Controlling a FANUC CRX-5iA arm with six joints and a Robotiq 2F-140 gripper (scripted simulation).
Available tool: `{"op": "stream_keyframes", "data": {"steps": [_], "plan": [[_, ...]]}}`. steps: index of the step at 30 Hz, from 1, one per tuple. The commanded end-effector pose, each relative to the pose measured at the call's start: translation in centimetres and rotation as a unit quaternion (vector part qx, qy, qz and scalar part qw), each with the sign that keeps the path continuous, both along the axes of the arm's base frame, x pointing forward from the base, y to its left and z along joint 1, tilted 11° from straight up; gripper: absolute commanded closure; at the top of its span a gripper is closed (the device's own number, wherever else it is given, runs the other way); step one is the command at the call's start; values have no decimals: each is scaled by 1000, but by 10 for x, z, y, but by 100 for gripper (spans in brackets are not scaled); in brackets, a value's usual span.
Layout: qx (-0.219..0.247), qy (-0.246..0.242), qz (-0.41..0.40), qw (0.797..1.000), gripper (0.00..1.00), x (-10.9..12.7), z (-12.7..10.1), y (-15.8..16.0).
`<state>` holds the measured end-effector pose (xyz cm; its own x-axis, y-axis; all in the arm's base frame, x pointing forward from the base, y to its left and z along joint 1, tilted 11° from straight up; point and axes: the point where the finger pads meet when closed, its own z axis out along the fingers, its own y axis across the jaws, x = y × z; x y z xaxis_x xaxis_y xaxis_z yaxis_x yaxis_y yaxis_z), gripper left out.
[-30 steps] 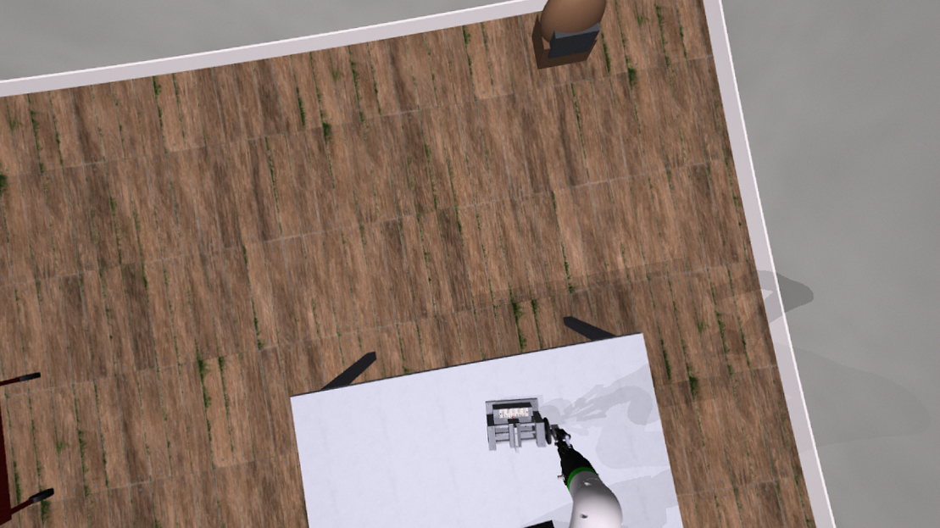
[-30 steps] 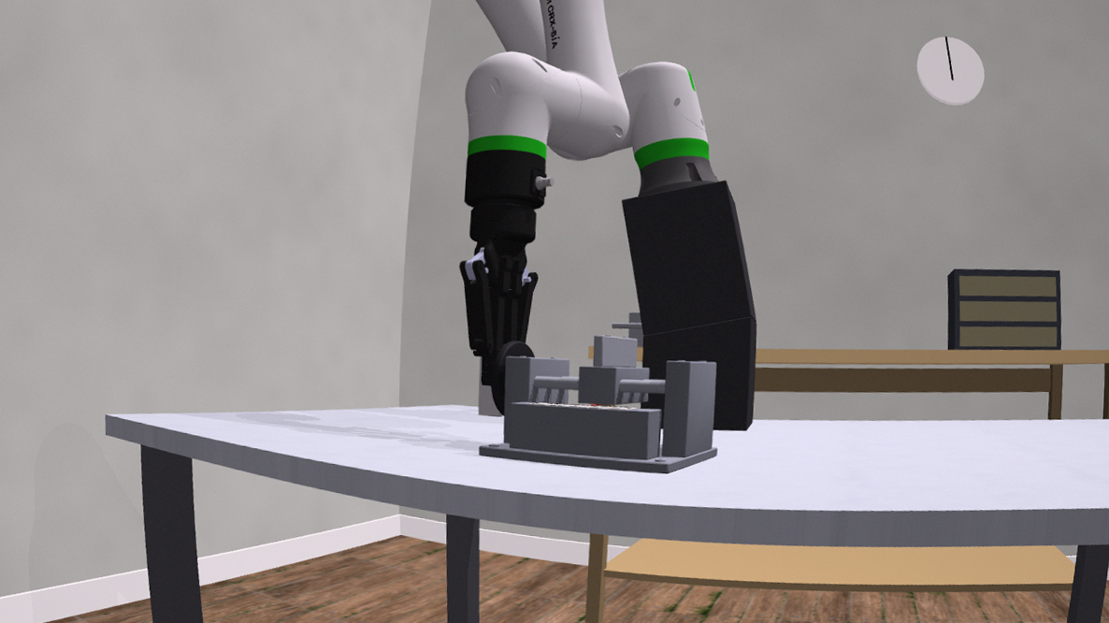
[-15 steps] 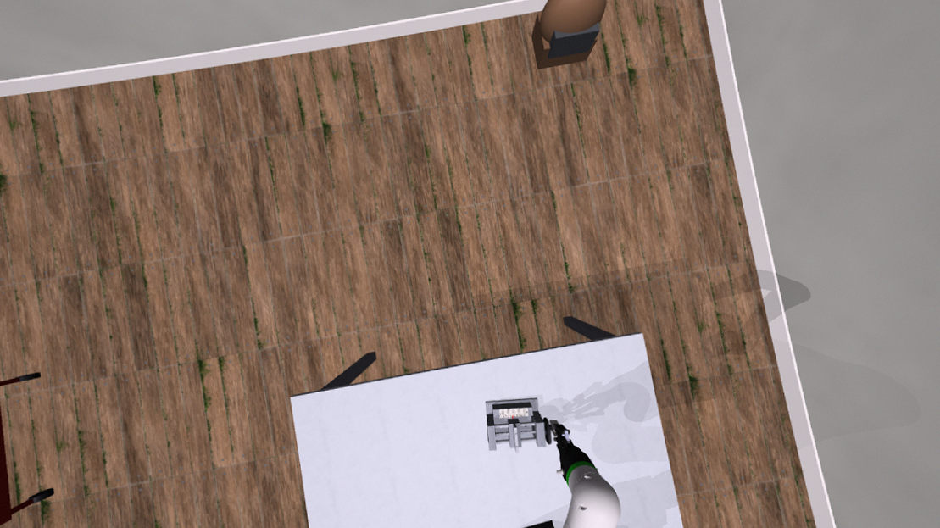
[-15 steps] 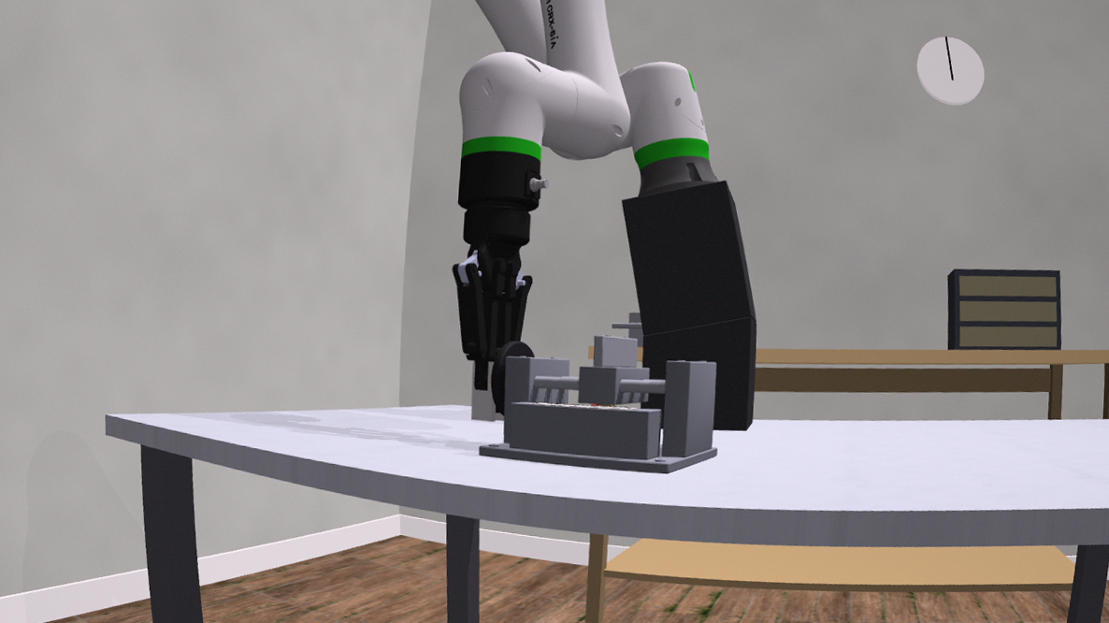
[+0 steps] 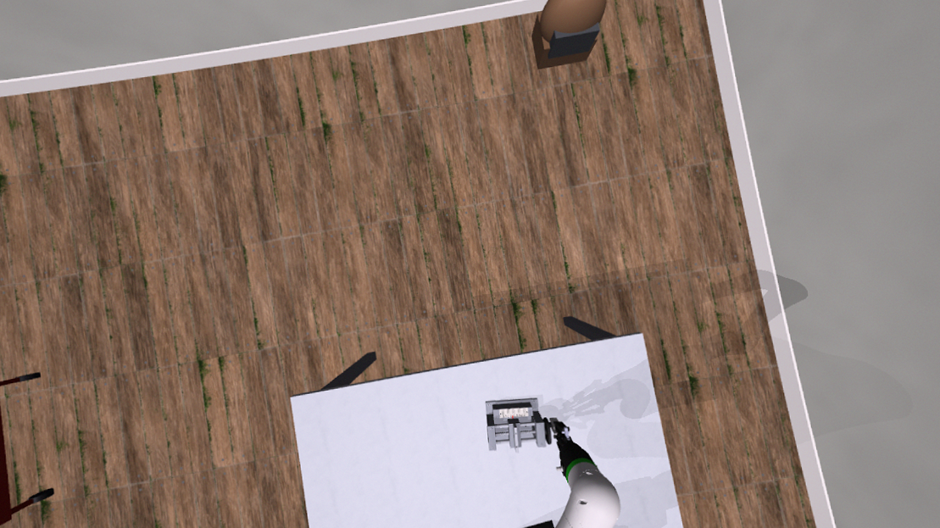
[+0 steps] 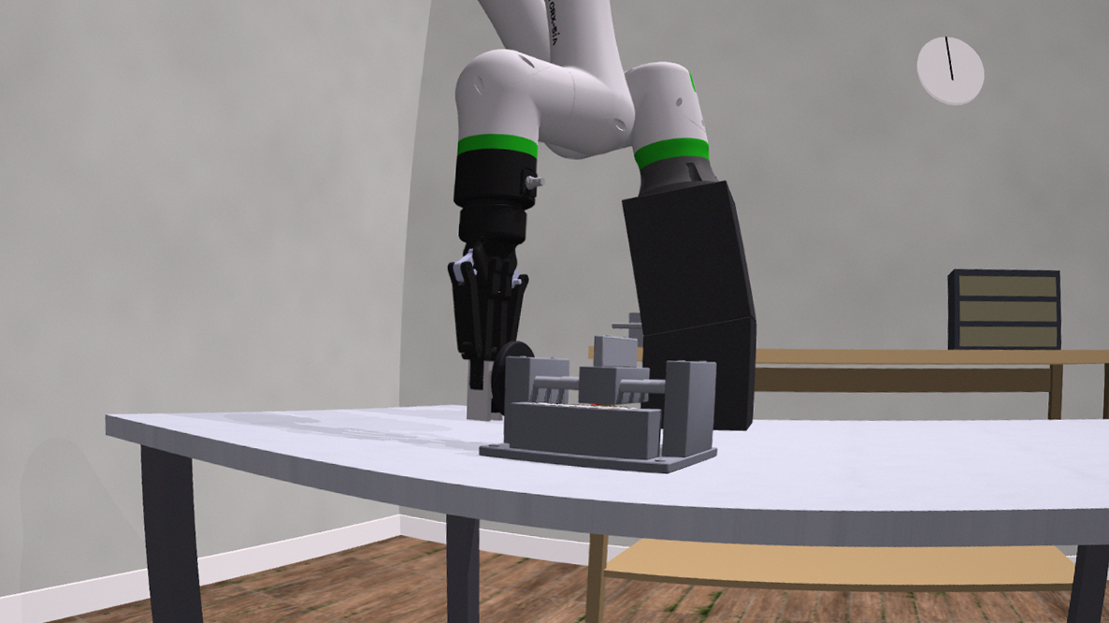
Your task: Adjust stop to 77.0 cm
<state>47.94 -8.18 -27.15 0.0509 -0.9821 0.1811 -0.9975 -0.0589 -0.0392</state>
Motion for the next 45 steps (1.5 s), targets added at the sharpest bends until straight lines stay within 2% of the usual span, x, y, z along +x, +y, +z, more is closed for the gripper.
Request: {"op": "stream_keyframes", "data": {"steps": [1, 22, 32, 36, 38, 45], "plan": [[0, 2, 0, 1000, 96, 2, 1, 0], [1, 2, 0, 1000, 96, 16, 10, 3], [1, 2, 0, 1000, 96, 22, 31, 7], [1, 2, 0, 1000, 96, 16, 45, 9], [1, 2, 0, 1000, 96, 16, 45, 9], [1, 2, 0, 1000, 96, -7, 57, 10]]}}
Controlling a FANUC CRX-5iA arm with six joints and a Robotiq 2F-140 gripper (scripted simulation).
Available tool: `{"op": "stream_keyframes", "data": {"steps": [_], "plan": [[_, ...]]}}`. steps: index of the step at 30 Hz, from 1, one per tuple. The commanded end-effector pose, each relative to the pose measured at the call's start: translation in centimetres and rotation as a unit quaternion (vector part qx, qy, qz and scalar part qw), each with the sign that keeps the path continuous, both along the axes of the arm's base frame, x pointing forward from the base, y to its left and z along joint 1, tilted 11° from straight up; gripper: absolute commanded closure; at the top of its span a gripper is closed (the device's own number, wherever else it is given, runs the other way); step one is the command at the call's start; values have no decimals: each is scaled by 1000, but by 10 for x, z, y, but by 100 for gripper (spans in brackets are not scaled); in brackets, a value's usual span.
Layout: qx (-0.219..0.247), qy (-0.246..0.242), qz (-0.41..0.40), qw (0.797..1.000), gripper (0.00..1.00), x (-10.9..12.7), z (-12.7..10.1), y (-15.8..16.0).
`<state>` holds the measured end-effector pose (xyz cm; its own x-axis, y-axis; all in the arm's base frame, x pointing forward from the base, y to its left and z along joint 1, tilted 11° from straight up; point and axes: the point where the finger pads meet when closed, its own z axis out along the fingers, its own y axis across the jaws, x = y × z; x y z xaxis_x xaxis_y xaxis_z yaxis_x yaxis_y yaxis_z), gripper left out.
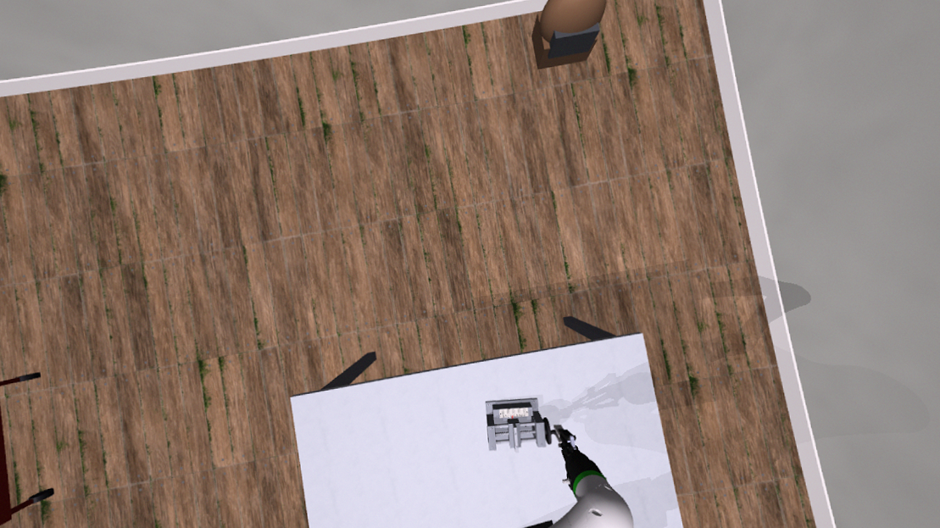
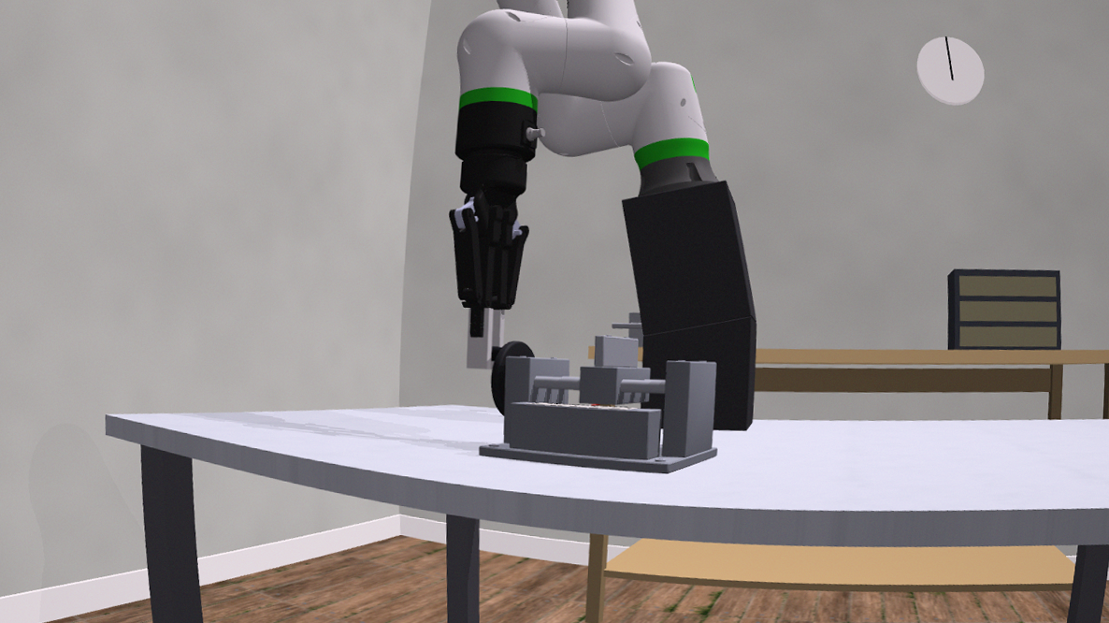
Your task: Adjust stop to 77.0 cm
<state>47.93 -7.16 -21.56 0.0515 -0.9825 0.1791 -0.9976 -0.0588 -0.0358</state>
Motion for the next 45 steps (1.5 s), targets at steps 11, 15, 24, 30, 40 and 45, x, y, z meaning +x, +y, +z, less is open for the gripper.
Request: {"op": "stream_keyframes", "data": {"steps": [11, 15, 24, 30, 40, 45], "plan": [[0, 0, 0, 1000, 96, -28, -7, -3], [0, 0, 0, 1000, 96, -32, -11, -4], [-1, 0, 0, 1000, 96, -36, -20, -6], [0, 0, 0, 1000, 96, -36, -24, -6], [0, 0, 0, 1000, 96, -36, -34, -8], [0, 0, 0, 1000, 96, -35, -37, -9]]}}
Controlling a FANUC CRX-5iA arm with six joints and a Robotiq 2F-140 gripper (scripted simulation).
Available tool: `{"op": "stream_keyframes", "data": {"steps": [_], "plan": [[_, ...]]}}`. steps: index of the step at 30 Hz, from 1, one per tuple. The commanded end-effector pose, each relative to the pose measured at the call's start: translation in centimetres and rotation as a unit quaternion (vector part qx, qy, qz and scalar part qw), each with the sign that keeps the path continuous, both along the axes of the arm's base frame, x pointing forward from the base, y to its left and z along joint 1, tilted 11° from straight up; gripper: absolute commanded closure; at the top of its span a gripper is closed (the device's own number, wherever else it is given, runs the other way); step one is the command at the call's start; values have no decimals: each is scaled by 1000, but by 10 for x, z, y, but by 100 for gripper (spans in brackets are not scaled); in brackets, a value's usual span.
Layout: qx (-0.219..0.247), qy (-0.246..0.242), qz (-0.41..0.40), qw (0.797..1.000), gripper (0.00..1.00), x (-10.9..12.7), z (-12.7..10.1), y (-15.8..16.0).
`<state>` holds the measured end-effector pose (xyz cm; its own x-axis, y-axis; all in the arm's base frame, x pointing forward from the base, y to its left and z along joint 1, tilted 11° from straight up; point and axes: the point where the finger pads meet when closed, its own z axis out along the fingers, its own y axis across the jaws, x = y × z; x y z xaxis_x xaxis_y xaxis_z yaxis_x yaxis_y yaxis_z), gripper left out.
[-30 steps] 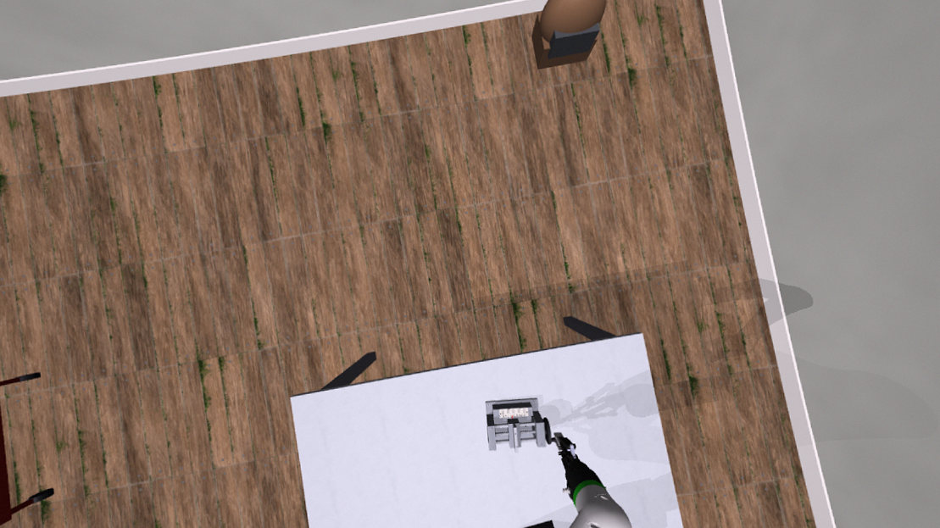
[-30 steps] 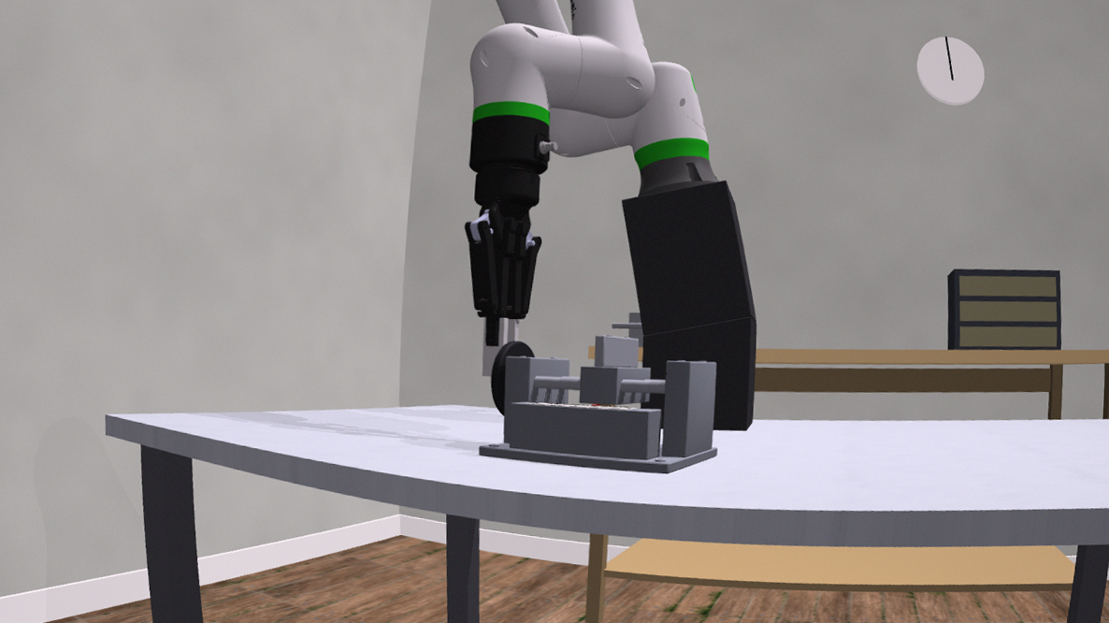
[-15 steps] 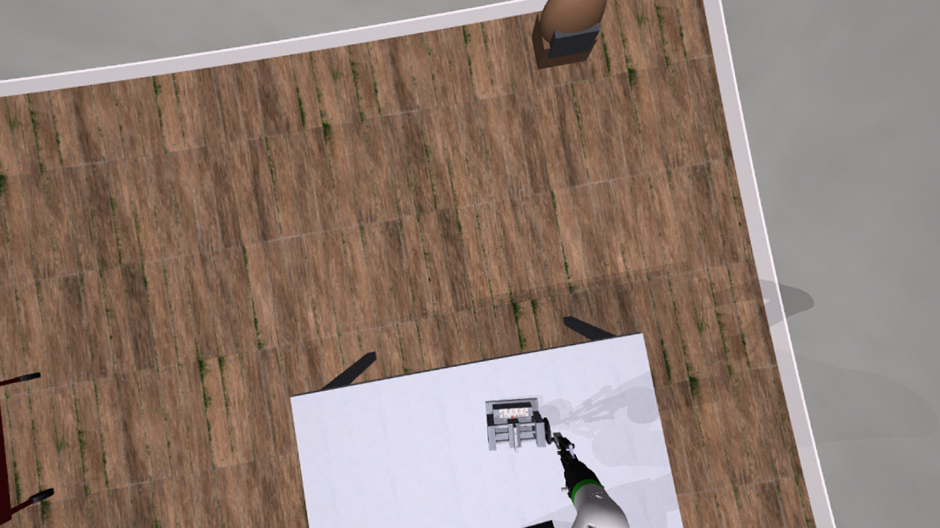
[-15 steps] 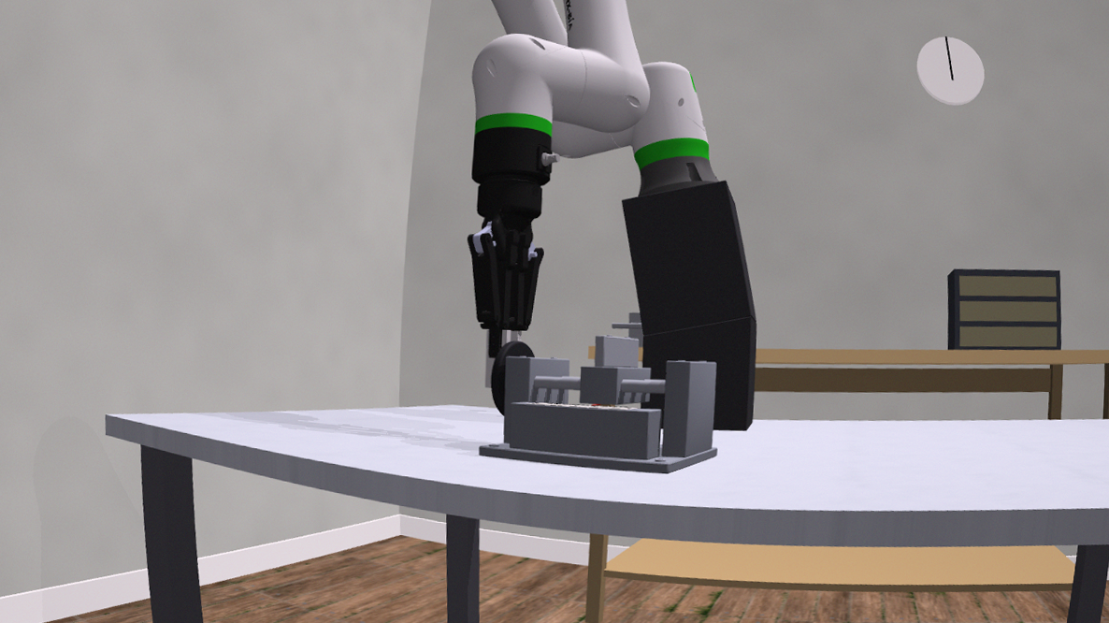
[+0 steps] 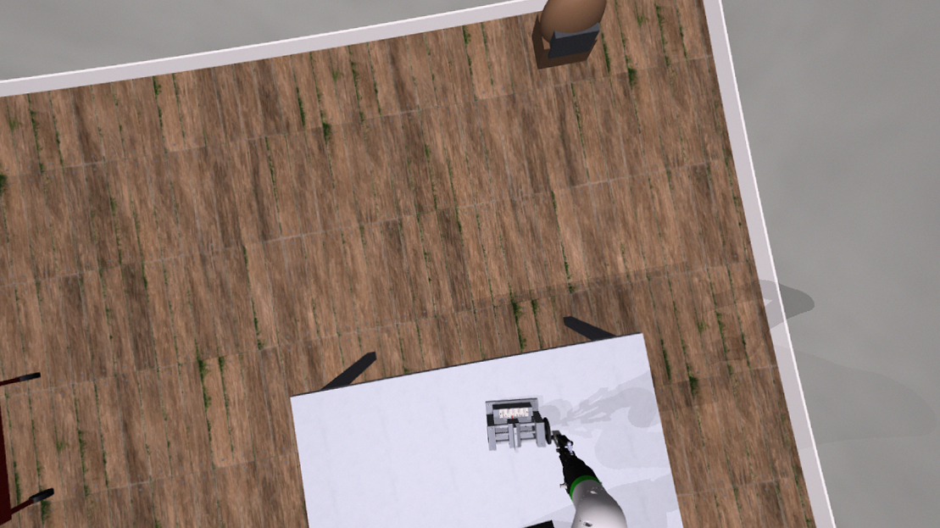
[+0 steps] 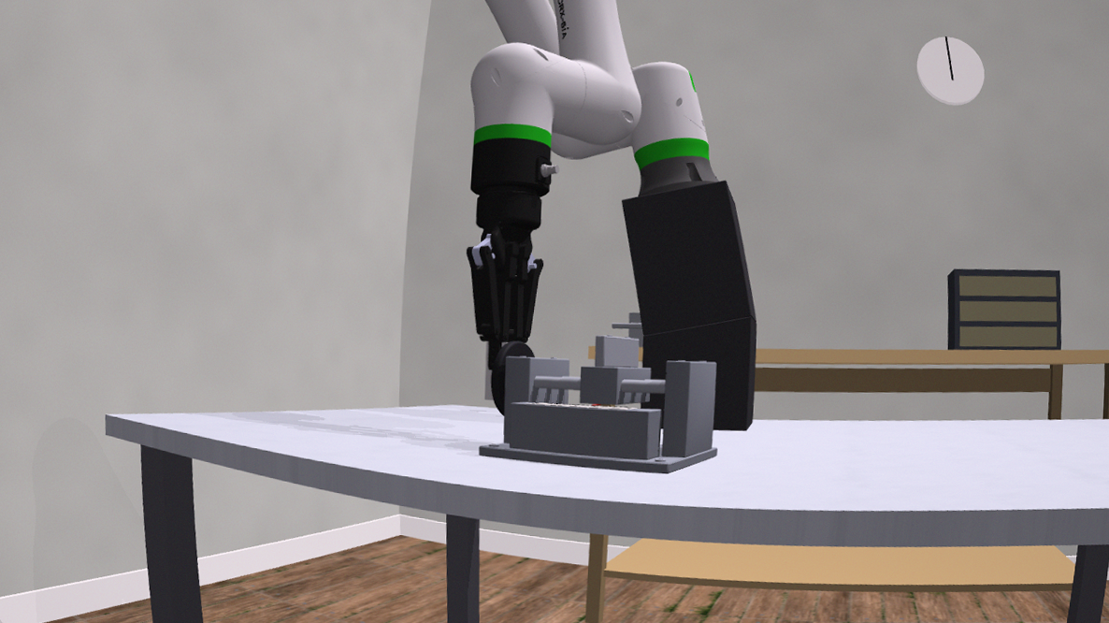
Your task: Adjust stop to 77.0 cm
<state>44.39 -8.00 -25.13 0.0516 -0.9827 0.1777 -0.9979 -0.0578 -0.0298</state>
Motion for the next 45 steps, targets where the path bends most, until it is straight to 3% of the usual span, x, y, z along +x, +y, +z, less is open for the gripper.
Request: {"op": "stream_keyframes", "data": {"steps": [1, 14, 45], "plan": [[-1, -3, 0, 1000, 96, 1, -3, 0], [-1, -3, 0, 1000, 96, 24, -21, -3], [-1, -3, 0, 1000, 96, 54, -6, 2]]}}
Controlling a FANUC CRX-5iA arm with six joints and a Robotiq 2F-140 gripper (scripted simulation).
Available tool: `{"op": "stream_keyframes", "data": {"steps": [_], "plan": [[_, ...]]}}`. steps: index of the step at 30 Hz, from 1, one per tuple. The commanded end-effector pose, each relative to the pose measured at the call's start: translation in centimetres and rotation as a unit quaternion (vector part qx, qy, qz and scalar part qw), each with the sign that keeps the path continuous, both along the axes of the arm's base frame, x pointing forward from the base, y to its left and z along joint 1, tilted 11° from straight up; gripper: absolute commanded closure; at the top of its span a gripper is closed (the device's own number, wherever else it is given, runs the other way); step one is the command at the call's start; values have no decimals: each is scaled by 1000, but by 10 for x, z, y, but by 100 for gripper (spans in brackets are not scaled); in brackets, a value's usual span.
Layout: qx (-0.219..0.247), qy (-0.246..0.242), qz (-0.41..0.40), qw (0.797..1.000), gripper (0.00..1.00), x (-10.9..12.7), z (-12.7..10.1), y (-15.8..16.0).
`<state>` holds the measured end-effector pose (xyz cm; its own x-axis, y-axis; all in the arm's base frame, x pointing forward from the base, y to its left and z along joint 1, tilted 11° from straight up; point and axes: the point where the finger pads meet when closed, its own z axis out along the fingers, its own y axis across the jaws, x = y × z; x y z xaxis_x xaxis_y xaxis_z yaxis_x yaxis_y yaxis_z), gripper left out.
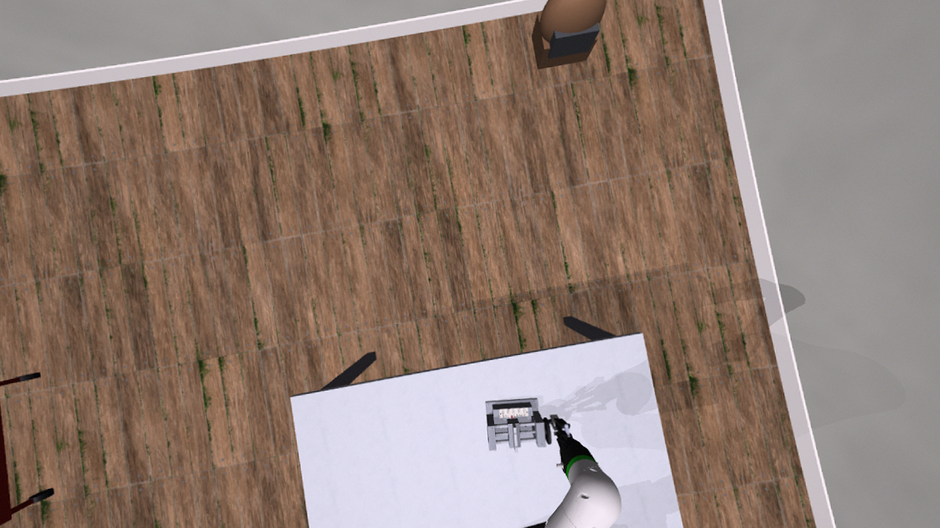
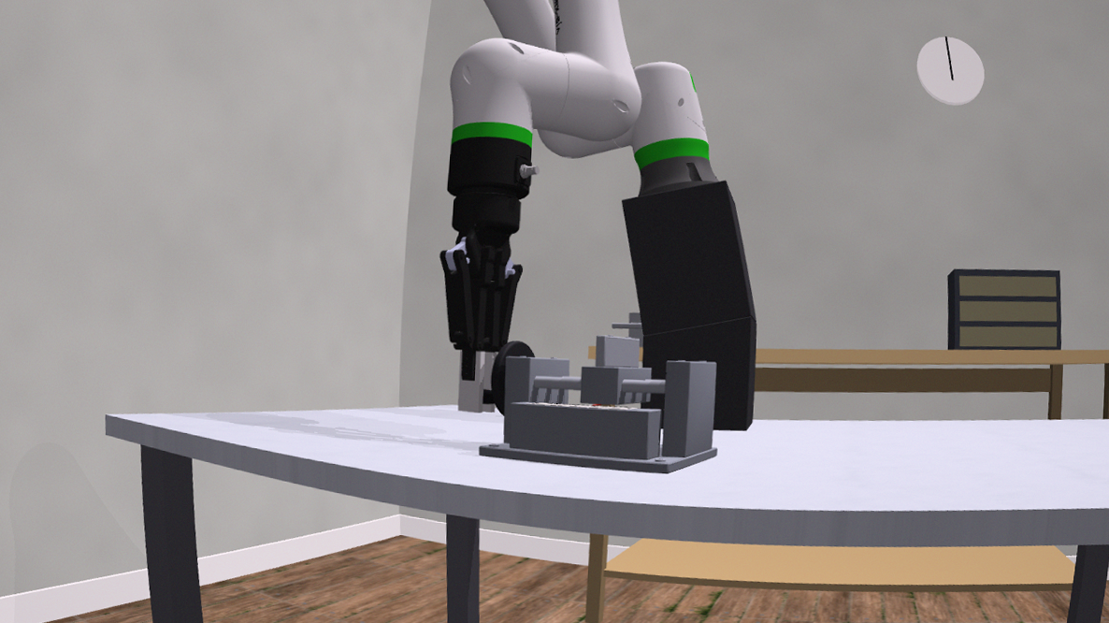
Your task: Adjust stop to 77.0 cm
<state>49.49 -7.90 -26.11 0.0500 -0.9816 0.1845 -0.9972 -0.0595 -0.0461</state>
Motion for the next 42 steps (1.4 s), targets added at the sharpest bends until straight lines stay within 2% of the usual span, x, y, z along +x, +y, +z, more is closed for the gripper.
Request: {"op": "stream_keyframes", "data": {"steps": [1, 5, 8, 15, 20, 42], "plan": [[2, 5, 0, 1000, 96, 4, 6, 1], [2, 5, 0, 1000, 96, 6, 12, 2], [2, 5, 0, 1000, 96, 5, 25, 5], [2, 5, 0, 1000, 96, -20, 46, 7], [2, 5, 0, 1000, 96, -38, 43, 6], [2, 5, 0, 1000, 96, -52, 21, 1]]}}
